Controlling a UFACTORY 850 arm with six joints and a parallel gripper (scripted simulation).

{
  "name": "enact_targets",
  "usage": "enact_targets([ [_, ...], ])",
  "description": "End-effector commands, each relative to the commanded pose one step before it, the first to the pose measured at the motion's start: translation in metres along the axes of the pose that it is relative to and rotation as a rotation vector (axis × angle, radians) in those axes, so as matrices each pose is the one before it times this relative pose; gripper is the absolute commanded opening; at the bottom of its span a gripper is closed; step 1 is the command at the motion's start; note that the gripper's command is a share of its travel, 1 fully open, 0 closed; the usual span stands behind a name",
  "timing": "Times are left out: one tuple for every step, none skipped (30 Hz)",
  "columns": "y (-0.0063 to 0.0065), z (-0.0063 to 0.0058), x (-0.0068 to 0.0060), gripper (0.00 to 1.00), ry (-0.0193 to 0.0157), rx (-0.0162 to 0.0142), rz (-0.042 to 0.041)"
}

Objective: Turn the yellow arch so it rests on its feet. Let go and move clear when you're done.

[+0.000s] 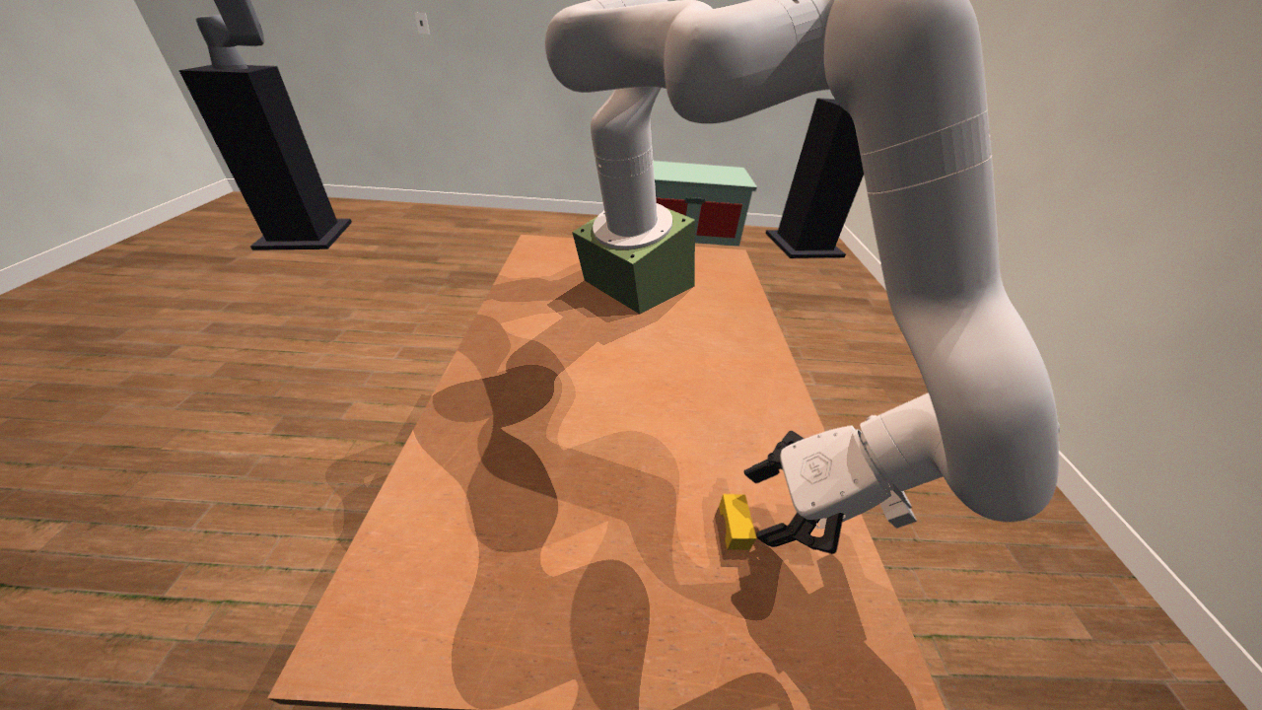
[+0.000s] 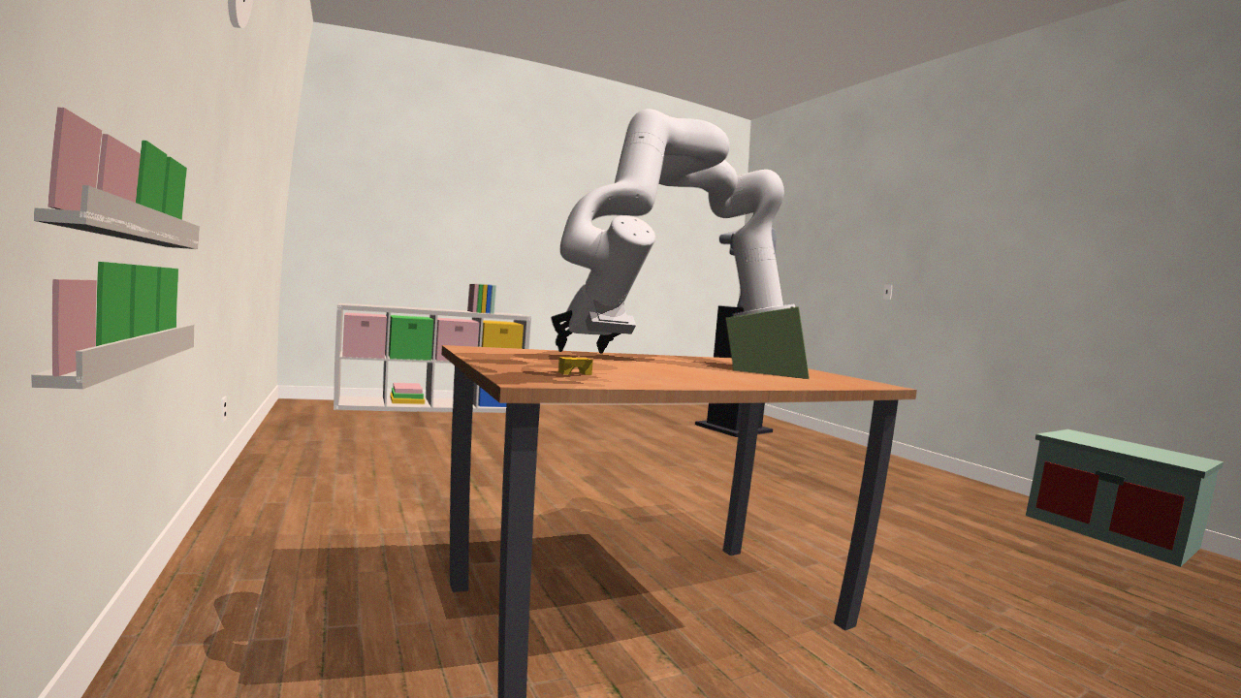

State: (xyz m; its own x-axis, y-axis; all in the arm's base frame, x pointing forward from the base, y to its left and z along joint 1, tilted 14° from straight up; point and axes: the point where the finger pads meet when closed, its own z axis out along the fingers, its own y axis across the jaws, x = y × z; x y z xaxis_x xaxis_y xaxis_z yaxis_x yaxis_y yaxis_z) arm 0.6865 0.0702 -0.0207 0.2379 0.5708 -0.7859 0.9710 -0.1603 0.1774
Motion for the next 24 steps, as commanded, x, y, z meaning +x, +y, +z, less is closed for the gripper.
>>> enact_targets([
  [0.00108,-0.01355,-0.00471,1.0,0.00128,-0.00172,0.0019],
  [0.0,-0.00345,-0.00119,1.0,0.0,0.0,0.0],
  [0.0,-0.00337,-0.00116,1.0,0.0,0.0,0.0],
  [0.0,-0.00324,-0.00112,1.0,0.0,0.0,0.0],
  [0.0,-0.00308,-0.00106,1.0,0.0,0.0,0.0],
  [0.0,-0.00291,-0.001,1.0,0.0,0.0,0.0],
  [0.0,-0.00269,-0.00093,1.0,0.0,0.0,0.0],
  [0.0,-0.00246,-0.00085,1.0,0.0,0.0,0.0],
  [0.0,-0.0022,-0.00076,1.0,0.0,0.0,0.0],
  [0.0,-0.00194,-0.00067,1.0,0.0,0.0,0.0],
  [0.0,-0.00165,-0.00057,1.0,0.0,0.0,0.0],
  [0.0,-0.00138,-0.00047,1.0,0.0,0.0,0.0],
  [0.0,0.0,0.0,1.0,0.0,0.0,0.0],
  [0.0,0.0,0.0,1.0,0.0,0.0,0.0],
  [0.0,-0.0011,-0.00038,1.0,0.0,0.0,0.0],
  [0.0,-0.00083,-0.00029,1.0,0.0,0.0,0.0],
  [0.0,-0.00059,-0.0002,1.0,0.0,0.0,0.0],
  [0.0,-0.00038,-0.00013,1.0,0.0,0.0,0.0],
  [0.0,-0.0002,-0.00007,1.0,0.0,0.0,0.0],
  [0.0,-0.00008,-0.00003,1.0,0.0,0.0,0.0],
  [0.0,-0.00001,0.0,1.0,0.0,0.0,0.0],
  [0.0,0.0,0.0,1.0,0.0,0.0,0.0],
  [0.0,0.0,0.0,1.0,0.0,0.0,0.0],
  [0.0,0.0,0.0,1.0,0.0,0.0,0.0],
])
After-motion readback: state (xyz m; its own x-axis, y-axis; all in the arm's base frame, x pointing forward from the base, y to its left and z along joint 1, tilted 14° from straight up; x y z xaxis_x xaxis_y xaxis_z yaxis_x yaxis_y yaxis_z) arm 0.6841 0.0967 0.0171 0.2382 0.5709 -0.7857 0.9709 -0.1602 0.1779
